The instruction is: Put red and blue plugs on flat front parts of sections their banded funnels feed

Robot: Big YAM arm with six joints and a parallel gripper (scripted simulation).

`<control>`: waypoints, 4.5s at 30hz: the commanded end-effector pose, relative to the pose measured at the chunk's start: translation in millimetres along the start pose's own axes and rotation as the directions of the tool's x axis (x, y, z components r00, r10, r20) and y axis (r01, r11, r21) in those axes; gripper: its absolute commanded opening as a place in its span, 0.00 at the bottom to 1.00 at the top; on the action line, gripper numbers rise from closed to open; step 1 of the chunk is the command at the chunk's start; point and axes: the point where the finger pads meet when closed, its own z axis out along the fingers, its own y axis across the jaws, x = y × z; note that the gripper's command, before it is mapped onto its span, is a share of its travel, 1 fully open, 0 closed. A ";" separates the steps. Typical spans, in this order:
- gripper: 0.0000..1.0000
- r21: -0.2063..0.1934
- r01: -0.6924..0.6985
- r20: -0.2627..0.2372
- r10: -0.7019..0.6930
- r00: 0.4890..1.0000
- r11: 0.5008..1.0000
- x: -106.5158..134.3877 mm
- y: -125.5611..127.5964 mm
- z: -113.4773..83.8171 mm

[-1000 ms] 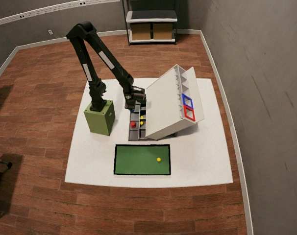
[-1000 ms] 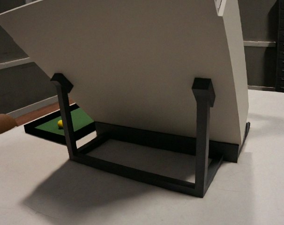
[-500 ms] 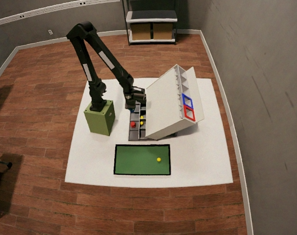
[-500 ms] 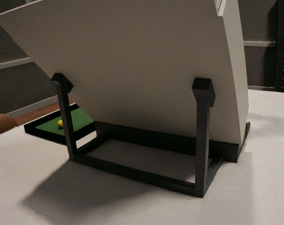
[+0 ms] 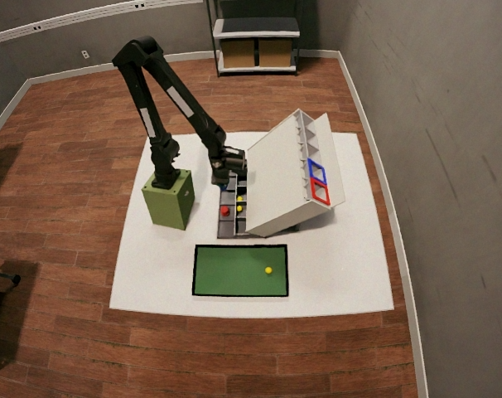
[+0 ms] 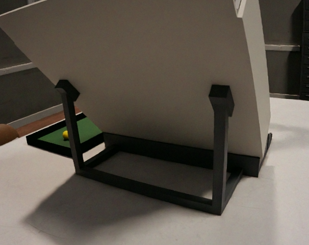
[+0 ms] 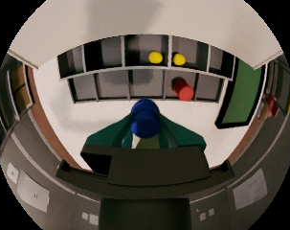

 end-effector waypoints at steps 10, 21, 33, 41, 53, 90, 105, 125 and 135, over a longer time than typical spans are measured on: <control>0.00 0.001 0.011 0.027 -0.011 1.000 1.000 -15.5 -1.9 -2.0; 0.00 -0.002 0.004 0.005 -0.004 1.000 1.000 -5.1 1.1 16.2; 0.00 -0.002 0.003 0.003 -0.003 1.000 1.000 -4.2 0.4 39.5; 0.00 -0.002 0.004 0.004 -0.004 1.000 1.000 -5.1 -0.2 55.4; 0.00 -0.001 0.004 0.003 -0.004 1.000 1.000 -5.0 -0.8 71.6; 0.00 -0.001 0.003 0.006 -0.003 1.000 1.000 -5.1 -1.5 73.3; 0.00 0.000 0.005 0.010 -0.005 1.000 1.000 -3.7 -0.7 74.1; 0.00 -0.001 0.004 0.006 -0.004 1.000 1.000 -2.7 -0.7 74.1; 0.00 -0.001 0.004 0.006 -0.004 1.000 1.000 -2.6 -0.7 74.3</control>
